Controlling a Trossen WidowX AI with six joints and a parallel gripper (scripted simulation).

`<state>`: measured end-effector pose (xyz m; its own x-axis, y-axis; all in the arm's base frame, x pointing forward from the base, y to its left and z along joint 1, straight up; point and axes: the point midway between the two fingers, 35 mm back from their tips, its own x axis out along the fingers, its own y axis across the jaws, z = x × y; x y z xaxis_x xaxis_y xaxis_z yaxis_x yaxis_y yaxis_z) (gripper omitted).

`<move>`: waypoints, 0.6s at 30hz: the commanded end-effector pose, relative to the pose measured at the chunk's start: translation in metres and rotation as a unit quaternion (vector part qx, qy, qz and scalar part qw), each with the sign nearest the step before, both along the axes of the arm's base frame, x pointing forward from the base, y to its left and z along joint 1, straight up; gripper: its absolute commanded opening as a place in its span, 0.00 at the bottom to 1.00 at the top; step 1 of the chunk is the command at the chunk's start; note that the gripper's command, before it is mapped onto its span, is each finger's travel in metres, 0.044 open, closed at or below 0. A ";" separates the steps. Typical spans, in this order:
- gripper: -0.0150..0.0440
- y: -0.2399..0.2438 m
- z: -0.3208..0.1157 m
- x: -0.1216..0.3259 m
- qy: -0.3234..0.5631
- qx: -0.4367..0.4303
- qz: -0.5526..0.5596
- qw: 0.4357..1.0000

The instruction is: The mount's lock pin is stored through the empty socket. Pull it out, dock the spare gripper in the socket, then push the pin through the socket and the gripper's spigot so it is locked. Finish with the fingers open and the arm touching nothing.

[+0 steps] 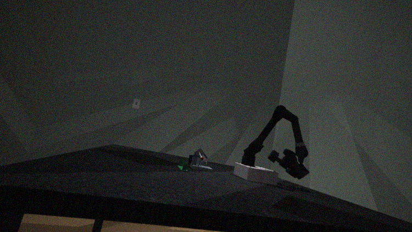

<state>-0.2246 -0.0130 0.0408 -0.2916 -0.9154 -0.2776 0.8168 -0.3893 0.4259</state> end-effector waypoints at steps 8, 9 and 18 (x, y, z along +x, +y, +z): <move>0.76 0.085 -0.001 0.003 -0.033 0.063 -0.105 0.992; 0.76 0.099 -0.001 0.007 -0.040 0.073 -0.122 0.989; 0.76 0.209 0.004 0.072 -0.126 0.148 -0.280 0.940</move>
<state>-0.1813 0.1634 0.0414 -0.5718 -0.6021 -0.5573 0.4582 -0.7978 0.3918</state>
